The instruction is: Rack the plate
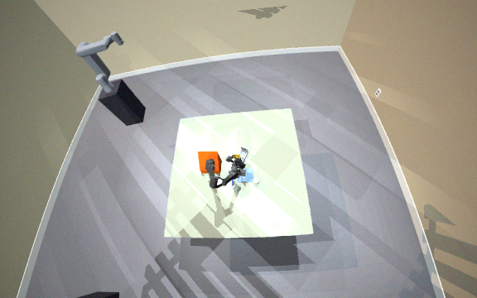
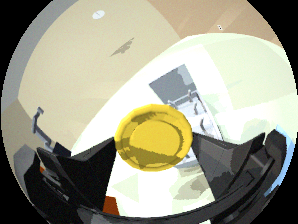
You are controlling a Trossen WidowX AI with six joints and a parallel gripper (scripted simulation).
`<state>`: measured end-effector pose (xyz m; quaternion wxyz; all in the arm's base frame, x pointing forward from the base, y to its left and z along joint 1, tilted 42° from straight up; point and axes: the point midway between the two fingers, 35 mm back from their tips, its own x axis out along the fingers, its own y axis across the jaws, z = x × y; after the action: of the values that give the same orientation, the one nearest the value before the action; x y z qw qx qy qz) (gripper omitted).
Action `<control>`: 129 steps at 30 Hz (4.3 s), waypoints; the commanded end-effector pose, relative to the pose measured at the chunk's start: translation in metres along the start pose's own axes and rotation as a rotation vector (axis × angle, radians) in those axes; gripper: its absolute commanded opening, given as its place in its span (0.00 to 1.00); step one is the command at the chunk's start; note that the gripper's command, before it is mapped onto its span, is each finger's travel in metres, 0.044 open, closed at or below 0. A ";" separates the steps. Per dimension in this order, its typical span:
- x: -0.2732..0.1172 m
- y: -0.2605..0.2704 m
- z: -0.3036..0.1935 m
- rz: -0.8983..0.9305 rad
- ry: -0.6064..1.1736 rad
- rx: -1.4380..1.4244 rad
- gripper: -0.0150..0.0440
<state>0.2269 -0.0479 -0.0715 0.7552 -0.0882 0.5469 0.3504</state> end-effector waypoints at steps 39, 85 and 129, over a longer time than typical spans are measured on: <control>-0.010 -0.015 -0.005 -0.255 -0.344 -0.564 0.25; 0.019 -0.029 0.001 -0.287 -0.341 -0.585 0.25; -0.022 0.030 0.092 -0.259 -0.351 -0.571 0.93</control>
<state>0.2757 0.0058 -0.0155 0.8190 -0.3072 0.2698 0.4026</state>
